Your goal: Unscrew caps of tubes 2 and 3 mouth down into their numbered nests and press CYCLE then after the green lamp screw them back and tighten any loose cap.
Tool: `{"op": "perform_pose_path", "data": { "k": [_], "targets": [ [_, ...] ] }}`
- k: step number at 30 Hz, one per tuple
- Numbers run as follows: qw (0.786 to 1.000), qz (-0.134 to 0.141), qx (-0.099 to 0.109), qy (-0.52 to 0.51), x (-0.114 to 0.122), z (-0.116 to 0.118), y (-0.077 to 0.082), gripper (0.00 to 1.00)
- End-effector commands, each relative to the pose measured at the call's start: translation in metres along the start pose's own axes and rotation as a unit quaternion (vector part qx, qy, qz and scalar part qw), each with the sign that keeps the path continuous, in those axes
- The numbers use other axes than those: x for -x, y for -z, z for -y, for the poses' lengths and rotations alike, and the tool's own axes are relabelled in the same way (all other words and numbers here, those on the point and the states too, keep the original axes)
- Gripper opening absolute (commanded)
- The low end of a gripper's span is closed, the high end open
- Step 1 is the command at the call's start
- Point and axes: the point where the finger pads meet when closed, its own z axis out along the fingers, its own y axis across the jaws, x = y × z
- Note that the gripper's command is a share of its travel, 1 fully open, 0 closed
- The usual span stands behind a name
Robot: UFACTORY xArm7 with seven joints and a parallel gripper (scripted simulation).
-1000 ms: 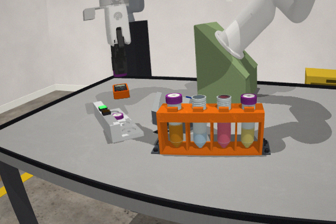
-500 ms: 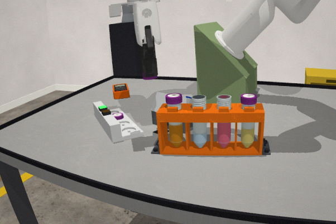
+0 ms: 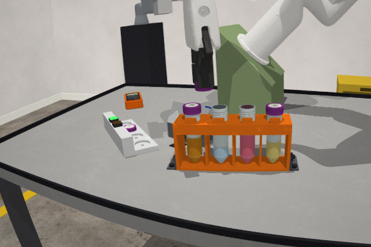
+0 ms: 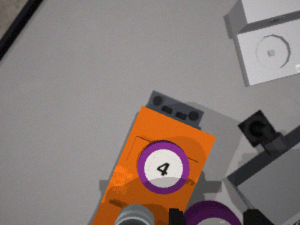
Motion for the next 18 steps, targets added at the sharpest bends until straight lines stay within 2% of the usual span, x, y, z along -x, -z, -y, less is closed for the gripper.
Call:
{"op": "perform_pose_path", "data": {
  "k": [1, 11, 18],
  "targets": [
    [1.0, -0.005, 0.0, -0.001, 0.018, 0.02, 0.003, 0.0],
    [1.0, -0.005, 0.0, -0.001, 0.064, 0.066, 0.003, 0.0],
    [1.0, -0.005, 0.0, -0.001, 0.064, 0.066, 0.003, 0.0]
  ]
}}
